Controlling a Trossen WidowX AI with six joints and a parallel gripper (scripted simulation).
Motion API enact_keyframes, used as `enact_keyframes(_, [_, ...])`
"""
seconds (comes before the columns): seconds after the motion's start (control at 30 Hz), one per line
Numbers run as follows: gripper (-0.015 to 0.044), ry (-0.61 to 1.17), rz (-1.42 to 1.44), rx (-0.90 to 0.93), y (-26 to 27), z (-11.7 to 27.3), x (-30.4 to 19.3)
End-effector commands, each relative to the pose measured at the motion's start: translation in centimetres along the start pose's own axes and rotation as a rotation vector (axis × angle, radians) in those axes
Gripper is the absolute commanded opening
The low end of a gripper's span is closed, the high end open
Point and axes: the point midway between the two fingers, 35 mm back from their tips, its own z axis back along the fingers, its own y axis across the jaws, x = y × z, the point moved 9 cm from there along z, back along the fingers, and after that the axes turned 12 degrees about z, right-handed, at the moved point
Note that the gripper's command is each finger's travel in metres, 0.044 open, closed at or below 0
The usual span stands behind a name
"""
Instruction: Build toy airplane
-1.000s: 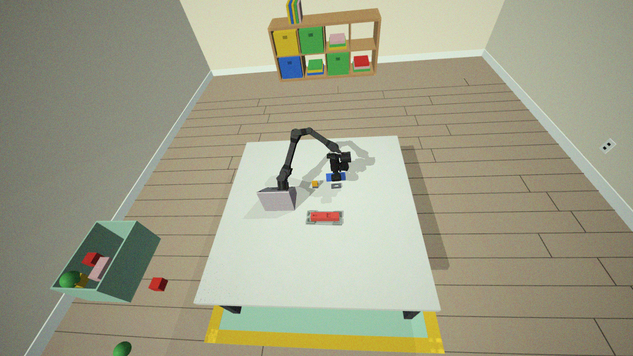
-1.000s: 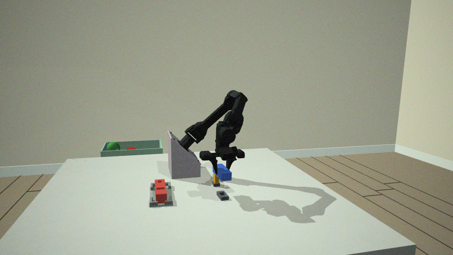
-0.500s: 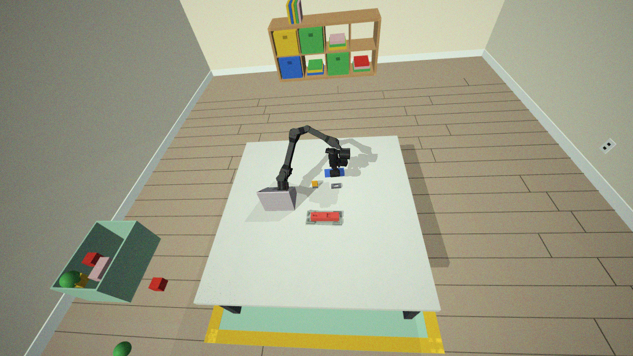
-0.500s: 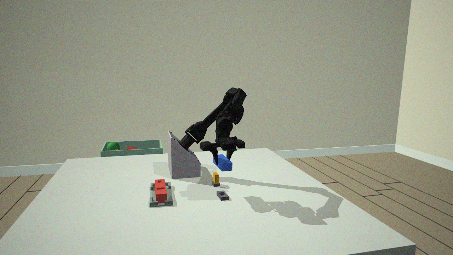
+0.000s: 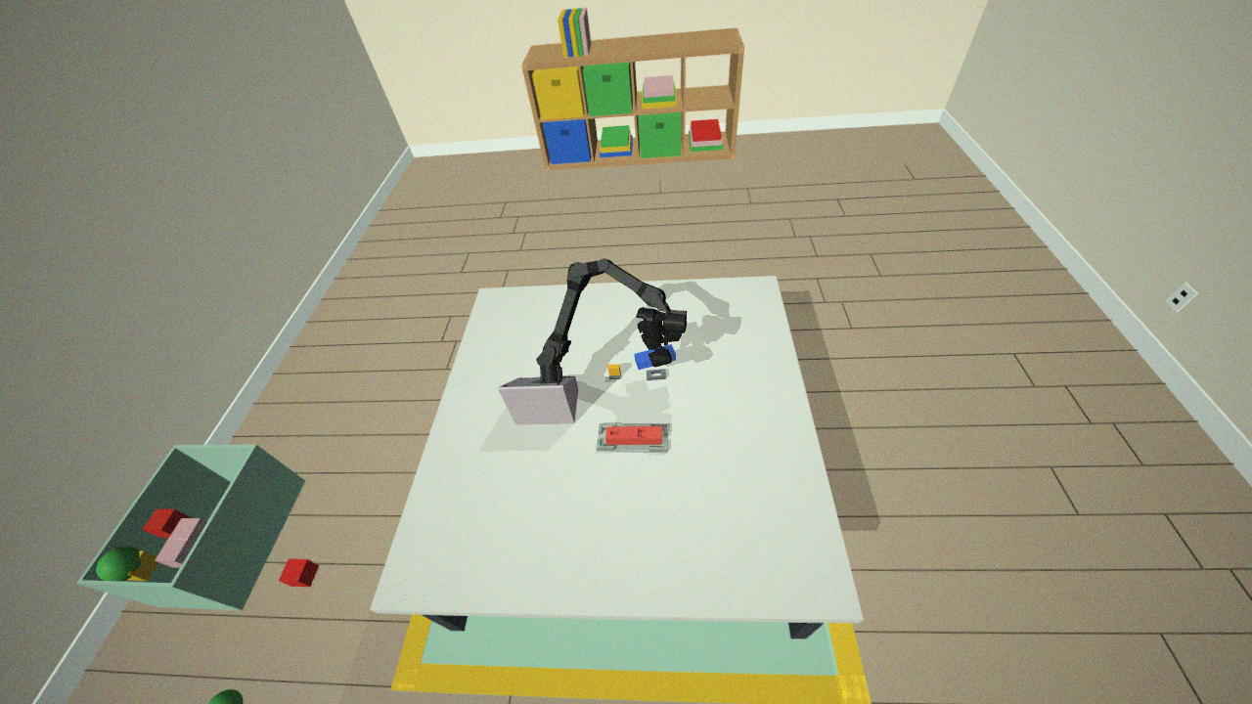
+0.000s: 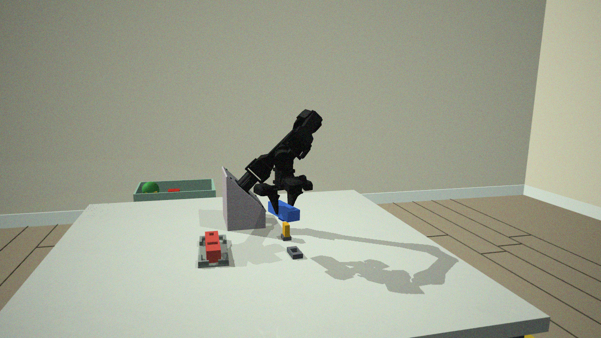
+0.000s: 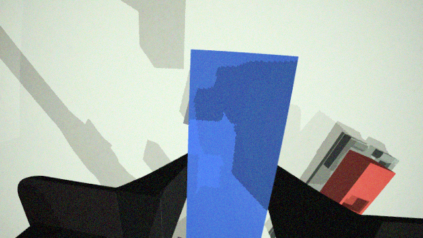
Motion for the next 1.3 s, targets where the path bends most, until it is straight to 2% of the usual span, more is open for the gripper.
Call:
enact_keyframes(0.0, [0.0,0.004,0.043,-0.005,-1.1,-0.2,-0.5])
enact_keyframes(1.27, [0.0,0.023,0.689,-0.013,-11.1,-1.9,-7.4])
